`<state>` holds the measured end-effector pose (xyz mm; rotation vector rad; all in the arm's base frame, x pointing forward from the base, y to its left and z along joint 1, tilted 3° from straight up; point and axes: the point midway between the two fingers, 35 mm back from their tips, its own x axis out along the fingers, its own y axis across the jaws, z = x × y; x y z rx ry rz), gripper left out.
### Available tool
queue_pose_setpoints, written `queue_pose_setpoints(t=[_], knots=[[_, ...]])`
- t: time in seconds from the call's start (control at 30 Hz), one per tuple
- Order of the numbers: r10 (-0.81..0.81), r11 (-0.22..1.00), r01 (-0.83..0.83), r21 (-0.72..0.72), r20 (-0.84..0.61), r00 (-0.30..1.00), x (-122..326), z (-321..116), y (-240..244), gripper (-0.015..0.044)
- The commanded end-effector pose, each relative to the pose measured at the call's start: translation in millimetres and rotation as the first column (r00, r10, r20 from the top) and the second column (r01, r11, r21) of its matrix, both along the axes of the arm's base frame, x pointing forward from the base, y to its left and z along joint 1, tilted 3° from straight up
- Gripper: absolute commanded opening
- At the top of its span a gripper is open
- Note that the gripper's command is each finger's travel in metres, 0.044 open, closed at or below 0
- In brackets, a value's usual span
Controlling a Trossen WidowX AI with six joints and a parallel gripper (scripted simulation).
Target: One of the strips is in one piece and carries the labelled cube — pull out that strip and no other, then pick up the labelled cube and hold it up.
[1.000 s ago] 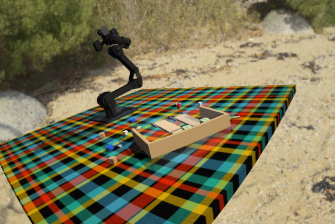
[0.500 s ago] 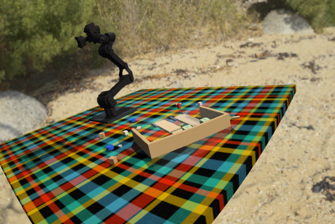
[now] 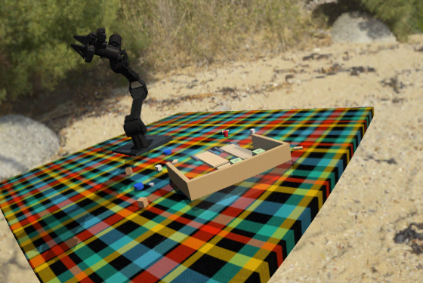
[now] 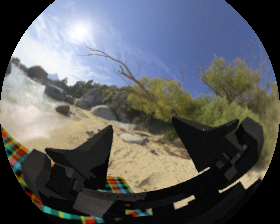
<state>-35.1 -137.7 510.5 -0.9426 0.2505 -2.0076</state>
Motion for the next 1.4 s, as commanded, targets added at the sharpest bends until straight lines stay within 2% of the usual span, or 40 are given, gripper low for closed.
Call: queue_pose_setpoints(t=[0.0, 0.2, 0.47, 0.73, 0.93, 1.03, 1.37], knots=[[0.299, 0.951, -0.296, 0.089, -0.016, 0.954, 66, -23, -39, 0.04], [0.614, 0.762, -0.605, 0.231, 0.039, 0.788, 151, -63, -58, 0.04], [0.848, 0.347, -0.834, 0.43, 0.236, 0.474, 254, -137, -37, 0.04], [0.823, -0.134, -0.809, 0.572, 0.519, 0.231, 323, -224, 28, 0.04], [0.674, -0.448, -0.651, 0.613, 0.71, 0.205, 342, -291, 95, 0.04], [0.642, -0.495, -0.615, 0.614, 0.735, 0.217, 342, -303, 108, 0.04], [0.642, -0.495, -0.615, 0.614, 0.735, 0.217, 342, -303, 108, 0.04]])
